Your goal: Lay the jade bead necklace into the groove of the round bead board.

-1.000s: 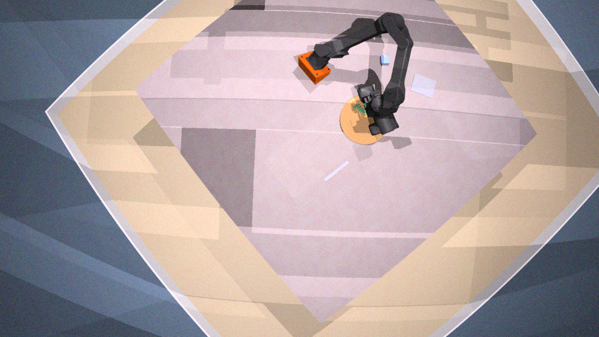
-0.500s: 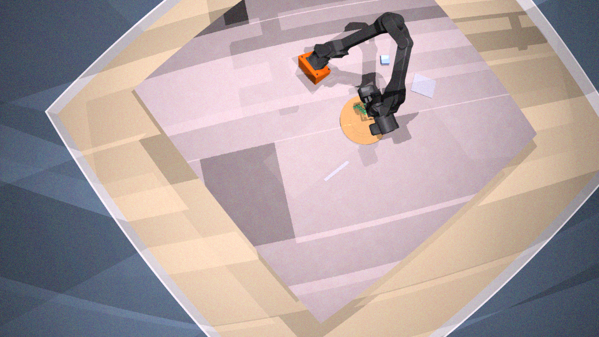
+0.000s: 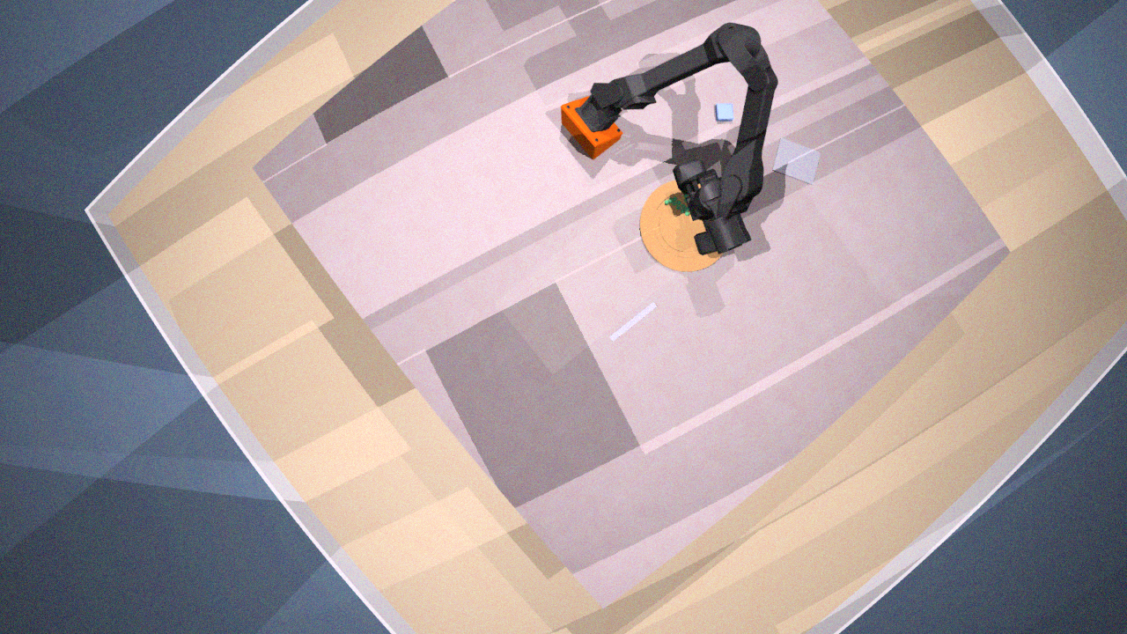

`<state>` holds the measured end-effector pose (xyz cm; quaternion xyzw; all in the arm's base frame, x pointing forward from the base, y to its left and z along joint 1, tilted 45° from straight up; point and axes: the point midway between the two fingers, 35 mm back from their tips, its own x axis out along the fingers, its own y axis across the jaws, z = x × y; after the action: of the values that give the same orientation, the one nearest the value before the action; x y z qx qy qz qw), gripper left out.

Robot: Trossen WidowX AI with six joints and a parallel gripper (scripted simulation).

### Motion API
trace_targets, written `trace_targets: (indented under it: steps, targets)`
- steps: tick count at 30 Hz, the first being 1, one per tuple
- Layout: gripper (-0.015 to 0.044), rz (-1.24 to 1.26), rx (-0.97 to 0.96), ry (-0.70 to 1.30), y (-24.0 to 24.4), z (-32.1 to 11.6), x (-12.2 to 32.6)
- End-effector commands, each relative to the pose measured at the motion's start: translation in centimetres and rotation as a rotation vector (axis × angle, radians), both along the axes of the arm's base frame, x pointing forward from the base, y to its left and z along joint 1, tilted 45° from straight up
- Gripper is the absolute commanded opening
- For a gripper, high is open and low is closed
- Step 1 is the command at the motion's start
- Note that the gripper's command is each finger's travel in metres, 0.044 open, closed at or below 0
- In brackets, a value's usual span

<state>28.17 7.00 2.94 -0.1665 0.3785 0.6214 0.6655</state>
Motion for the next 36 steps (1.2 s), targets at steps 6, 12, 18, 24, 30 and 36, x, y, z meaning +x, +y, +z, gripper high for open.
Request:
trace_targets:
  steps: [6, 12, 18, 24, 30, 36]
  targets:
    - [0.0310, -0.053, -0.008, 0.053, -1.9, 1.2, -2.1]
    - [0.0310, -0.061, -0.008, 0.062, -1.7, 0.9, -2.5]
    - [0.0310, -0.060, -0.010, 0.050, -1.6, 0.8, -2.2]
    - [0.0310, -0.061, -0.010, 0.053, -1.0, 0.2, -2.3]
    - [0.0310, -0.061, -0.009, 0.056, -0.3, -0.5, -2.4]
    - [0.0310, -0.061, -0.008, 0.060, 0.4, -1.2, -2.6]
